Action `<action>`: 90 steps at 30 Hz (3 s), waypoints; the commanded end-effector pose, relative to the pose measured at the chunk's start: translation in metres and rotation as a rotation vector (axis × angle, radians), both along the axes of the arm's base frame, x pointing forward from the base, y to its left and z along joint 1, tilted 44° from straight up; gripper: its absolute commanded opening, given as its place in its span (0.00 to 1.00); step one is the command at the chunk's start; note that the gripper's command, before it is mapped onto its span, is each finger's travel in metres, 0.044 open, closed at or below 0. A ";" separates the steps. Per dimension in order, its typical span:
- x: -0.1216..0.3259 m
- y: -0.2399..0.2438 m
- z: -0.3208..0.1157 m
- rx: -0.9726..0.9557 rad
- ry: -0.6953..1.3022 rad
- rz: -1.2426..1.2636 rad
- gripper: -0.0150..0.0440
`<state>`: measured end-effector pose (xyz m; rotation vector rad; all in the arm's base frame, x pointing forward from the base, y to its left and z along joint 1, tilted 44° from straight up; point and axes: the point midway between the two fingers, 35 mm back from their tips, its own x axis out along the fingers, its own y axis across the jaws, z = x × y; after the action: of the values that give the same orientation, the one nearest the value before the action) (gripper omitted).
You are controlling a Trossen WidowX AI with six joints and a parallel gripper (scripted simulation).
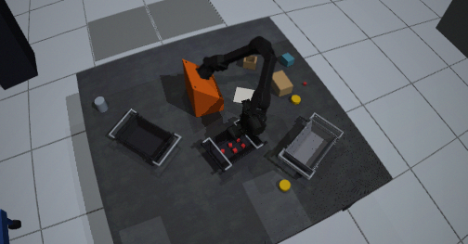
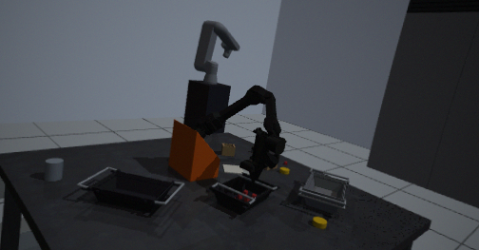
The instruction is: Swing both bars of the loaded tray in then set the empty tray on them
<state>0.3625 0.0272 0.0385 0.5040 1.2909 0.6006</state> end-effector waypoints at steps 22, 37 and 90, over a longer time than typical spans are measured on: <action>-0.003 -0.016 0.021 -0.001 -0.010 -0.007 0.40; -0.003 -0.016 0.021 -0.001 -0.012 -0.004 0.40; -0.003 -0.016 0.021 -0.001 -0.012 -0.004 0.25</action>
<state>0.3597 0.0113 0.0597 0.5013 1.2790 0.5988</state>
